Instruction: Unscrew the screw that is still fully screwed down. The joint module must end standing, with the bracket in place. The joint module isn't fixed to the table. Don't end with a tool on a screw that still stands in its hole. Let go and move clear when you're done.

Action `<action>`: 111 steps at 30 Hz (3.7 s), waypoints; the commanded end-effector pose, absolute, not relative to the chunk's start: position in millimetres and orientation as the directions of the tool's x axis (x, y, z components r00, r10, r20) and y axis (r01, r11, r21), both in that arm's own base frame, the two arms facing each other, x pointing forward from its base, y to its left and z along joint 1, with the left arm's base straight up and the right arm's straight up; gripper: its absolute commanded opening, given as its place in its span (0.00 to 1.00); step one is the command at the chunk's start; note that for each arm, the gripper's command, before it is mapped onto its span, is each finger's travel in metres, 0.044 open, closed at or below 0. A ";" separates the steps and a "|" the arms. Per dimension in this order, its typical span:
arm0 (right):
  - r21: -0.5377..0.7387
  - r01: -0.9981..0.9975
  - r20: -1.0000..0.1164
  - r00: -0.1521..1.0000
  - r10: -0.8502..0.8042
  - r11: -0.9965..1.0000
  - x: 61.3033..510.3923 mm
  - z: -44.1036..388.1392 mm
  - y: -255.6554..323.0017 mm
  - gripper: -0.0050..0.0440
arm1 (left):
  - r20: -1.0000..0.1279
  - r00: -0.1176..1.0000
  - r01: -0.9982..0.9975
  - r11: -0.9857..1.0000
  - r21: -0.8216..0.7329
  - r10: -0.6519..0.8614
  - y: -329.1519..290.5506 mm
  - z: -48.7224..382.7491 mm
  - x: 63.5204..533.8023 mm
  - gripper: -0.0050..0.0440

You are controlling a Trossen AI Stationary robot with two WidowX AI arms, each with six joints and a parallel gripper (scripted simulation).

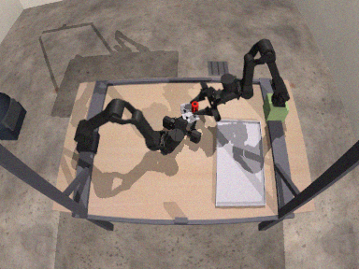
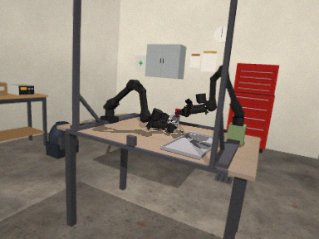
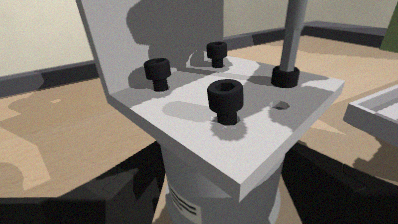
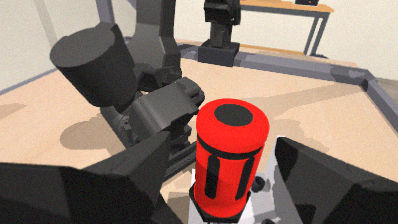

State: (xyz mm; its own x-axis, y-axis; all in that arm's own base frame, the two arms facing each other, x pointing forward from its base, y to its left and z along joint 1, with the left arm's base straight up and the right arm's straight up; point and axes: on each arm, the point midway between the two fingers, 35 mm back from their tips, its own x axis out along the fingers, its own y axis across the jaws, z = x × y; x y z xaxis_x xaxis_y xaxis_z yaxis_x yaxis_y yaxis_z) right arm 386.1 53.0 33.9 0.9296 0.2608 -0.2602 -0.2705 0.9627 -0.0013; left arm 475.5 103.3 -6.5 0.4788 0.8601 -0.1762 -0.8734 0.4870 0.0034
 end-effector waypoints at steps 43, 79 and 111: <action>-0.010 -0.275 -0.227 0.937 0.266 0.961 359.3 52.5 45.6 0.67 | -0.163 0.481 -0.875 0.484 -0.022 0.861 104.9 4.2 479.8 0.60; -0.009 -0.274 -0.234 0.936 0.265 0.962 326.4 59.2 36.1 0.67 | -0.163 0.481 -0.875 0.484 -0.022 0.861 104.9 4.2 479.8 0.60; -0.008 -0.273 -0.235 0.935 0.264 0.962 326.1 58.9 36.0 0.67 | -0.163 0.481 -0.875 0.484 -0.022 0.861 104.9 4.2 479.8 0.60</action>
